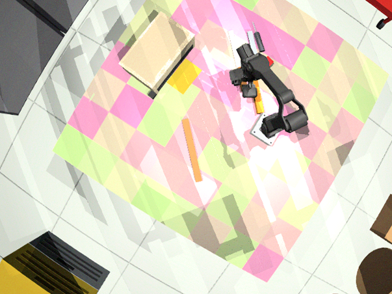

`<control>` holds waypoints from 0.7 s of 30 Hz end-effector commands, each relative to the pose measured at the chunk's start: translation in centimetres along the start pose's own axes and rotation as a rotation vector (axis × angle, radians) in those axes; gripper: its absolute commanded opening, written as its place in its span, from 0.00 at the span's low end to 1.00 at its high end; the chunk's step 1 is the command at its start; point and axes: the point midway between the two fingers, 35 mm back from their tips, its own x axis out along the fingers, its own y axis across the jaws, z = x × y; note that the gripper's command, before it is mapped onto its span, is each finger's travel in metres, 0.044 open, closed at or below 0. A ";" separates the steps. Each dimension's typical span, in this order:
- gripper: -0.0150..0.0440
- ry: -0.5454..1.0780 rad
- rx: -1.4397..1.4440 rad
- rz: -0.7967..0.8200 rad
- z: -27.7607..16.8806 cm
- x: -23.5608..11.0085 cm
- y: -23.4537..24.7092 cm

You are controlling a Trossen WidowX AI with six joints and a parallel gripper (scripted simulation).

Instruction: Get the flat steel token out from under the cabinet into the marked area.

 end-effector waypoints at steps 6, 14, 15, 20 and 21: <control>0.71 0.003 0.079 0.001 0.0 0.0 0.0; 0.71 0.003 0.141 0.001 0.0 0.0 0.0; 0.71 0.003 0.149 0.001 0.0 0.0 0.0; 0.71 0.003 0.188 0.001 0.0 0.0 0.0; 0.71 0.003 0.196 0.001 0.0 0.0 0.0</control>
